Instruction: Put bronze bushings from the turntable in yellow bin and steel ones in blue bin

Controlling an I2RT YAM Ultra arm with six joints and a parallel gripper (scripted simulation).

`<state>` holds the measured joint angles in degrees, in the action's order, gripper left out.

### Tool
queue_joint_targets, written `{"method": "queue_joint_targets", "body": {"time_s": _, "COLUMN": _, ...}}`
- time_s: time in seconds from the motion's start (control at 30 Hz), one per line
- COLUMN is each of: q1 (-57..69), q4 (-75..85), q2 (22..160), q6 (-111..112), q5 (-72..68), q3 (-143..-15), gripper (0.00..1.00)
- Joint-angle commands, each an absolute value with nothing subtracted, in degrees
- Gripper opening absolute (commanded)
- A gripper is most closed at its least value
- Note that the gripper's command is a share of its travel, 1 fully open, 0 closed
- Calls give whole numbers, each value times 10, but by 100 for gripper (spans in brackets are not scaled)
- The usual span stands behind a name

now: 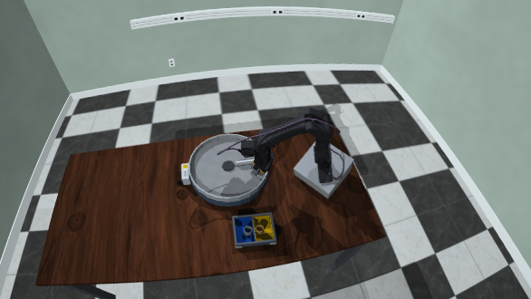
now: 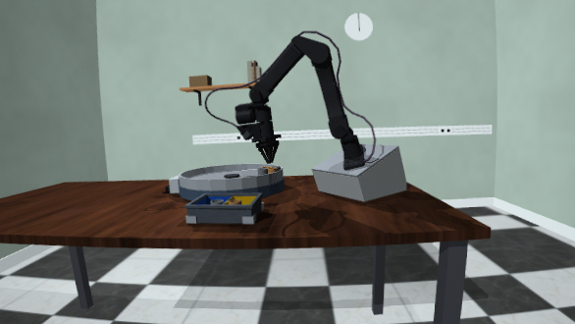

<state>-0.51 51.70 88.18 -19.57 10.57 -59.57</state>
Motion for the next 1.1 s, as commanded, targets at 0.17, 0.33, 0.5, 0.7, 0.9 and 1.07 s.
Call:
{"method": "queue_joint_targets", "body": {"time_s": 0.17, "q1": -91, "q4": 476, "q2": 887, "q6": -41, "q5": 164, "q3": -568, "gripper": 14}}
{"method": "queue_joint_targets", "body": {"time_s": 0.33, "q1": -104, "q4": 476, "q2": 873, "q6": -25, "q5": 169, "q3": -583, "gripper": 14}}
{"method": "queue_joint_targets", "body": {"time_s": 0.5, "q1": -103, "q4": 476, "q2": 874, "q6": -24, "q5": 171, "q3": -583, "gripper": 14}}
{"method": "queue_joint_targets", "body": {"time_s": 0.7, "q1": -104, "q4": 476, "q2": 874, "q6": -23, "q5": 169, "q3": -583, "gripper": 14}}
{"method": "queue_joint_targets", "body": {"time_s": 0.9, "q1": -104, "q4": 476, "q2": 874, "q6": -25, "q5": 169, "q3": -583, "gripper": 14}}
{"method": "queue_joint_targets", "body": {"time_s": 1.07, "q1": -104, "q4": 476, "q2": 874, "q6": -25, "q5": 169, "q3": -583, "gripper": 14}}
